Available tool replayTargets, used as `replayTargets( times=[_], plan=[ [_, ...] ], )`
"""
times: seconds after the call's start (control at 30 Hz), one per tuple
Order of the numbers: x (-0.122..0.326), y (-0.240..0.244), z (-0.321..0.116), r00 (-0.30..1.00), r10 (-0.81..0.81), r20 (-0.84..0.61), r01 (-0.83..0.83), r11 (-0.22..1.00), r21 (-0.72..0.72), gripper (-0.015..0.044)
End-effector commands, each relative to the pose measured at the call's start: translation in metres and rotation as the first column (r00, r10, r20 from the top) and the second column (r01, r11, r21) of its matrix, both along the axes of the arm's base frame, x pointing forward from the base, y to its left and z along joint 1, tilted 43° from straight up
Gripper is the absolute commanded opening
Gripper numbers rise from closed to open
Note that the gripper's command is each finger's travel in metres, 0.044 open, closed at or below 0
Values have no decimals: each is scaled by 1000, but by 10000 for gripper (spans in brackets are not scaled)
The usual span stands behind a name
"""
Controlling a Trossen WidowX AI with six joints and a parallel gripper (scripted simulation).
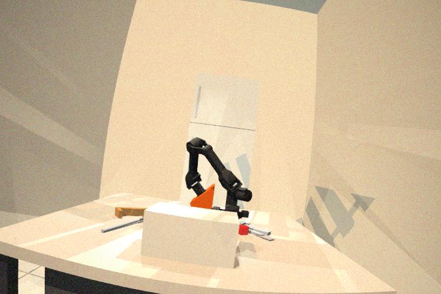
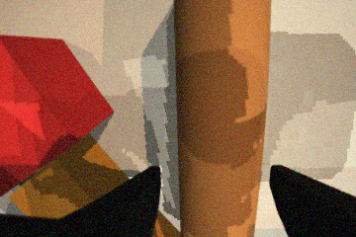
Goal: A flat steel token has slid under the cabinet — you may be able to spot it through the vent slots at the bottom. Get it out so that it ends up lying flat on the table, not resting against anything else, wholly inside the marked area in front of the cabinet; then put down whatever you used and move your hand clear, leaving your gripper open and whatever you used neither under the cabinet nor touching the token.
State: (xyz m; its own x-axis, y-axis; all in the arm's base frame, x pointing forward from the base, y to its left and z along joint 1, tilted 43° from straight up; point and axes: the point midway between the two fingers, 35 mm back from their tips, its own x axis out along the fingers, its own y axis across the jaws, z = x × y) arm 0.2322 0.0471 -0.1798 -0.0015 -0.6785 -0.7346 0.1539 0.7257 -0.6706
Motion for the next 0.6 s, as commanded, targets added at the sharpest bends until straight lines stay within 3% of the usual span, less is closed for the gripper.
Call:
replayTargets(
  times=[0.0,0.57],
  plan=[
    [0,0,0,1000,0,0,0,1000,0,222],
    [0,0,0,1000,0,0,0,1000,0,109]
  ],
)
